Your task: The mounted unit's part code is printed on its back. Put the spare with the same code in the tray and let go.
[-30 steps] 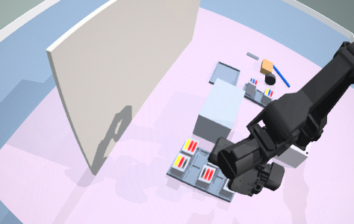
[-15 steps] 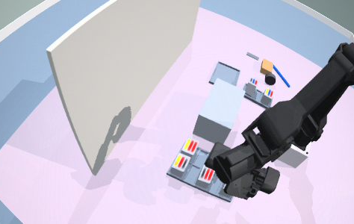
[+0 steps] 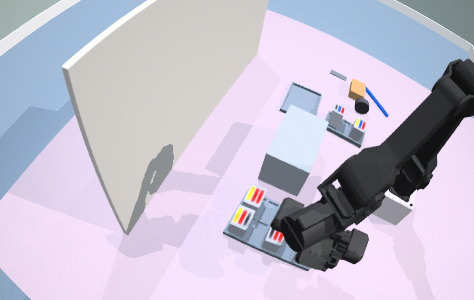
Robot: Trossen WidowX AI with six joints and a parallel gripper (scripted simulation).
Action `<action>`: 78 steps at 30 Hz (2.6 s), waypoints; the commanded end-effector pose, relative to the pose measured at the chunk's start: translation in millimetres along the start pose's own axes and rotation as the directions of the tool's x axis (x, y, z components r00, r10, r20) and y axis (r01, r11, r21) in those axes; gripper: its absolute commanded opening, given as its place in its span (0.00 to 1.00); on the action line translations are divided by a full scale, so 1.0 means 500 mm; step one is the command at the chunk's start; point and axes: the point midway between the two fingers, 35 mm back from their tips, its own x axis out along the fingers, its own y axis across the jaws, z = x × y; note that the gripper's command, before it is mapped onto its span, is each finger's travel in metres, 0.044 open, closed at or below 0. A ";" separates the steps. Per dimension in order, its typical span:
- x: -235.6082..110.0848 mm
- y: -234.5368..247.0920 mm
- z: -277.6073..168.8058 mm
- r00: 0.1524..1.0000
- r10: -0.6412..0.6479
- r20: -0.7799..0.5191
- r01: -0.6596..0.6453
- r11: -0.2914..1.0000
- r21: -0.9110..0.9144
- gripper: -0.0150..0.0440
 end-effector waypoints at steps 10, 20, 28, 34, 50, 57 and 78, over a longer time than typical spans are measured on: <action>0.043 0.003 -0.005 1.000 0.001 -0.002 -0.001 1.000 -0.003 0.76; 0.070 0.005 -0.009 1.000 0.001 -0.002 -0.001 1.000 -0.003 0.76; 0.068 0.005 -0.009 1.000 0.002 -0.003 -0.002 1.000 0.000 0.54; 0.068 0.005 -0.009 1.000 0.002 -0.003 -0.002 1.000 0.000 0.47; 0.048 0.003 -0.006 1.000 0.002 -0.003 -0.002 1.000 0.000 0.25; -0.054 0.002 -0.004 1.000 0.001 -0.002 -0.001 1.000 -0.002 0.25; -0.228 0.022 -0.003 1.000 0.002 -0.001 -0.002 1.000 -0.003 0.25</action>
